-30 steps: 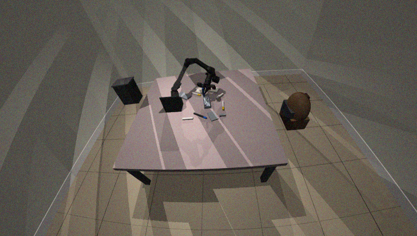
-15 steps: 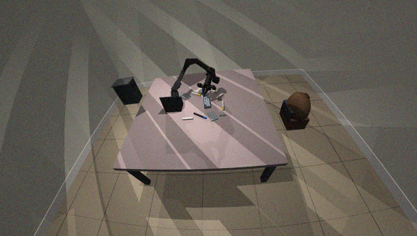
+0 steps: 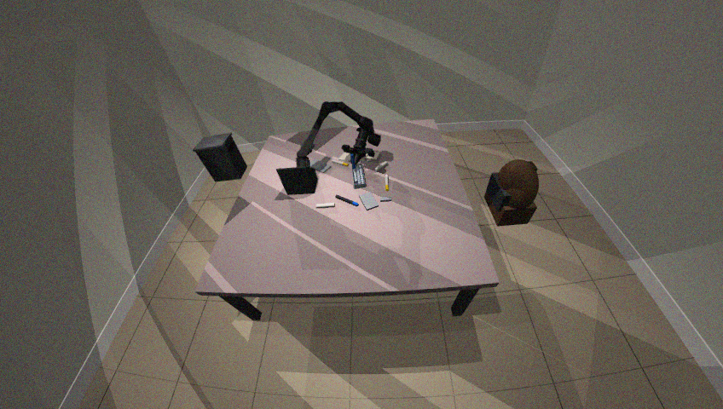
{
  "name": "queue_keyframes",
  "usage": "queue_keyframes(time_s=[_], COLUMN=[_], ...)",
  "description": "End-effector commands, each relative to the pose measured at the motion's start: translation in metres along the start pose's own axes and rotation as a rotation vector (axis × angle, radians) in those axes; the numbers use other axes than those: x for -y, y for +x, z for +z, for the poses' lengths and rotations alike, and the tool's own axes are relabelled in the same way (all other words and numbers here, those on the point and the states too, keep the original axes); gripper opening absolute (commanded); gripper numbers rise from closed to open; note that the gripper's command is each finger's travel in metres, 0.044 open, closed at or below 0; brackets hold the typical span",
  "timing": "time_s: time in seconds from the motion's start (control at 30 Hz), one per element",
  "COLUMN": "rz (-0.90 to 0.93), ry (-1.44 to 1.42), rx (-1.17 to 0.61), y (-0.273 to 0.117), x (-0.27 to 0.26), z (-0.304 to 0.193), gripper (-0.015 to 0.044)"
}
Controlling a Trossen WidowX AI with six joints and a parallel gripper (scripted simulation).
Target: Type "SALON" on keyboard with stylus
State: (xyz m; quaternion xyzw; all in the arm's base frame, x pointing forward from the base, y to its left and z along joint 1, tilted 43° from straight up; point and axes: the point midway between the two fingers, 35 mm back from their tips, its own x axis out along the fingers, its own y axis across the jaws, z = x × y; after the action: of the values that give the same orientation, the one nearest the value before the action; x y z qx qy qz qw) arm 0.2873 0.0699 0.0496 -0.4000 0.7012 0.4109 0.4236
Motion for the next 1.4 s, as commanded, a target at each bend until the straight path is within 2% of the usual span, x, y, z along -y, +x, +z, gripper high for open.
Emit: queue_keyframes(time_s=[0.0,0.8,1.07,1.37], rz=[0.003,0.004,0.003,0.005], ry=[0.005,0.004,0.005,0.013], rx=[0.002,0.002,0.001,0.005], y=[0.002,0.004,-0.014,-0.012], x=[-0.001,-0.001,0.0,0.0], z=[0.002,0.006,-0.025,-0.024], gripper=[0.0081,0.0081,0.0081,0.0071])
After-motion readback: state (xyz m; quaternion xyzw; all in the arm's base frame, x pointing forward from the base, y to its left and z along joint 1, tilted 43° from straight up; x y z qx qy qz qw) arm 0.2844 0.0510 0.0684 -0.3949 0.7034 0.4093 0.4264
